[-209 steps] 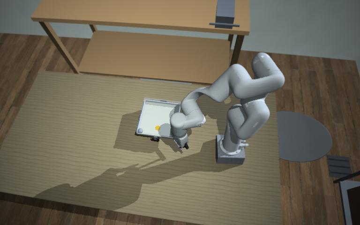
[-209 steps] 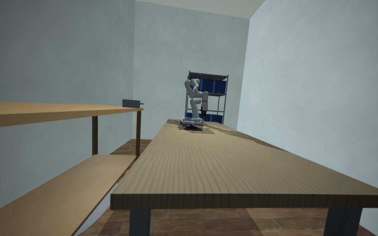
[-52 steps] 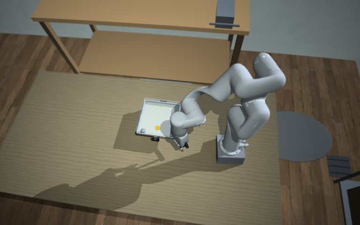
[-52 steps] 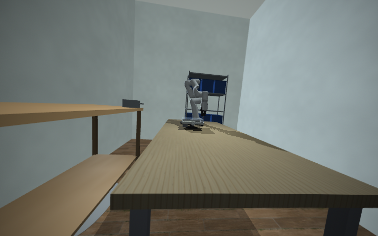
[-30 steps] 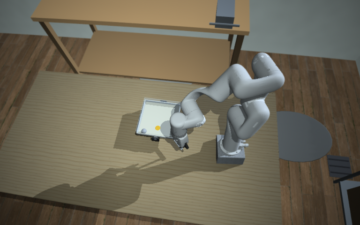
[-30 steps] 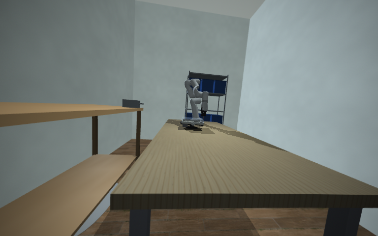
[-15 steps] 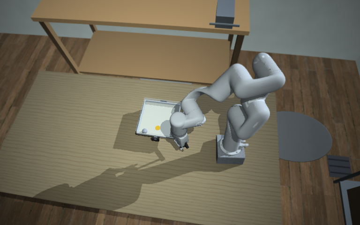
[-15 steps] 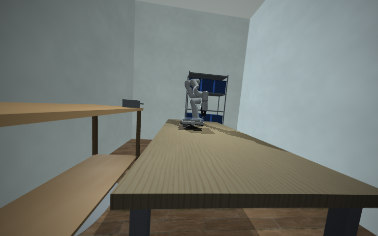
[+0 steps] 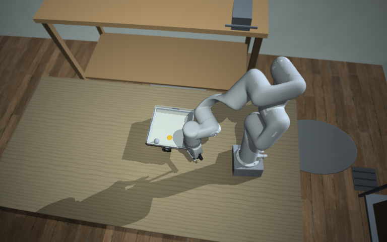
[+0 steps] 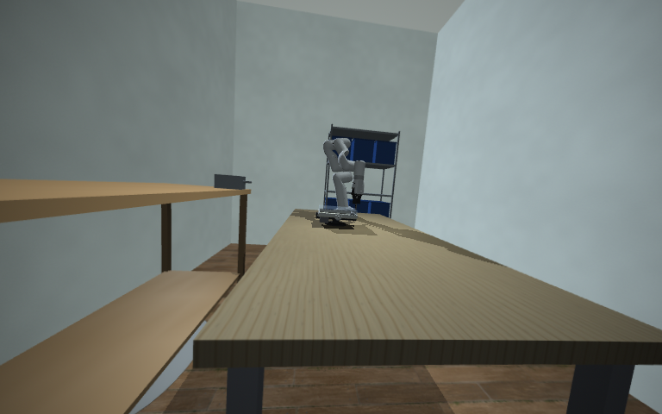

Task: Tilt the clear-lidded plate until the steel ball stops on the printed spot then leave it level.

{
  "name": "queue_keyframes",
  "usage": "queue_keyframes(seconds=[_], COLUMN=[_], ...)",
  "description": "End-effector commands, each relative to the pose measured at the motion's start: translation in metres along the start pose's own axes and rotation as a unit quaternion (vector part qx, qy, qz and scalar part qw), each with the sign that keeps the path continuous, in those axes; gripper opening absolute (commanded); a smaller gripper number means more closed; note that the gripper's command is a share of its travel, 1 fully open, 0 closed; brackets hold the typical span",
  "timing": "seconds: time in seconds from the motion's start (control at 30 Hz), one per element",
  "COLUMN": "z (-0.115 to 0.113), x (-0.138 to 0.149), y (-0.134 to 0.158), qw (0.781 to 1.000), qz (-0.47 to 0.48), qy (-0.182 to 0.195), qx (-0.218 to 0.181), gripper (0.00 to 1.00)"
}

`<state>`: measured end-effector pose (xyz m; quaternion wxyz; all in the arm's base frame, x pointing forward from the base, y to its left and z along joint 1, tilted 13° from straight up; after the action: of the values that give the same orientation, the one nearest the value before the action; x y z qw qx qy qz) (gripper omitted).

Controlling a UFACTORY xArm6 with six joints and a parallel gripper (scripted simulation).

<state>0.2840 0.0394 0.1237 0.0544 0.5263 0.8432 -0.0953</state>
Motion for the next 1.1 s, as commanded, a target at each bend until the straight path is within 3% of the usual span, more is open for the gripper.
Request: queue_keyframes(seconds=[0.0,1.07], z=[-0.0002,-0.0034], x=[-0.0002,-0.0022], y=[0.0005,-0.0024], qw=[1.0,1.0], qz=[0.0,0.0], qy=[0.0,0.0], qx=[-0.001,-0.001], gripper=[0.0,0.0])
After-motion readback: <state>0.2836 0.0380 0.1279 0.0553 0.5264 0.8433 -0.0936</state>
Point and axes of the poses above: the point where the finger pads meet when closed, its own z axis out along the fingers, its own x axis across the jaws, y = z × x, the point moved 4 cm from there along -z, back along the fingers, and after that the axes turned 11 degrees about z, right-handed, at the moved point
